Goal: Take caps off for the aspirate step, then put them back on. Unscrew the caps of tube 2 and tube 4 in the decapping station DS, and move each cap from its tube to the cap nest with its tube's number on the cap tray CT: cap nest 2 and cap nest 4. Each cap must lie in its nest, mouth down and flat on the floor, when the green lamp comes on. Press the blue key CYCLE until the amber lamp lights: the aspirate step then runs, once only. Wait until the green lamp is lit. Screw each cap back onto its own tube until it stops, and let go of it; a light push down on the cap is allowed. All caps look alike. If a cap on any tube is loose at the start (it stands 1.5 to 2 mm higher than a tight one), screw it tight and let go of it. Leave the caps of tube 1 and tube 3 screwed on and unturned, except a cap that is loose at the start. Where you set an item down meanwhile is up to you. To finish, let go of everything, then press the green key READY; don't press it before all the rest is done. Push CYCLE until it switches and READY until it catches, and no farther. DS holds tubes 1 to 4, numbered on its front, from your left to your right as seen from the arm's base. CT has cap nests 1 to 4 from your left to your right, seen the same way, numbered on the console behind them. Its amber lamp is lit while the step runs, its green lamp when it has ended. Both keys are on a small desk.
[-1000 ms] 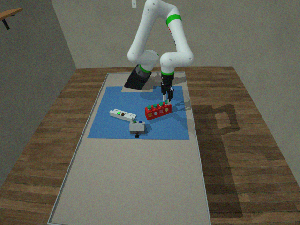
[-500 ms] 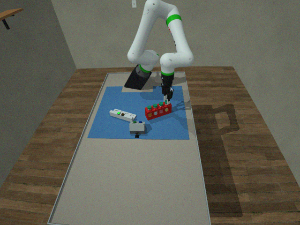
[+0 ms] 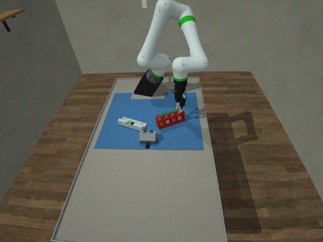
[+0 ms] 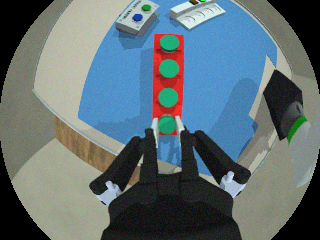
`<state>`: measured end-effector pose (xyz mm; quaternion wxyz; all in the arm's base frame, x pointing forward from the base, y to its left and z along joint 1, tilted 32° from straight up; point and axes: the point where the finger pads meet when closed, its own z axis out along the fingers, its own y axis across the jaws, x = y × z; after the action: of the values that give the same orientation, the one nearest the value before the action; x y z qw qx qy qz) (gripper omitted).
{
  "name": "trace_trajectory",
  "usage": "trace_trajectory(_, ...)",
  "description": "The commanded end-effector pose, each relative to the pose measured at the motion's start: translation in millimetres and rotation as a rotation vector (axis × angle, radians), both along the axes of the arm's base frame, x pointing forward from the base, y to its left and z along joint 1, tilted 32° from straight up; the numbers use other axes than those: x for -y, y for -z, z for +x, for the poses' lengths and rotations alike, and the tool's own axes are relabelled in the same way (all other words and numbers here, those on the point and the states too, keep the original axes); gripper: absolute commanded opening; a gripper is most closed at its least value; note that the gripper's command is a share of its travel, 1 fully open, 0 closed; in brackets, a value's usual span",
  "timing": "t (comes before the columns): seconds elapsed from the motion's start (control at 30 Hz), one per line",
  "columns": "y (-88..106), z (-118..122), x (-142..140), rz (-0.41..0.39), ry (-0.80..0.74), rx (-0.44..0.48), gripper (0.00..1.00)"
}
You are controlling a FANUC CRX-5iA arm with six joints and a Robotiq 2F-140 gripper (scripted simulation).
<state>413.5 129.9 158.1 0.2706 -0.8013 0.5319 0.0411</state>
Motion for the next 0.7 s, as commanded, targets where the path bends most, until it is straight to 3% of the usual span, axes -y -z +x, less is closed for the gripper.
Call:
trace_trajectory(0.0,0.0,0.1,0.0,0.012,0.058,-0.031,0.00)
trace_trajectory(0.63,0.0,0.1,0.0,0.081,0.321,-0.178,0.00)
trace_trajectory(0.67,0.0,0.1,0.0,0.081,0.321,-0.178,0.35)
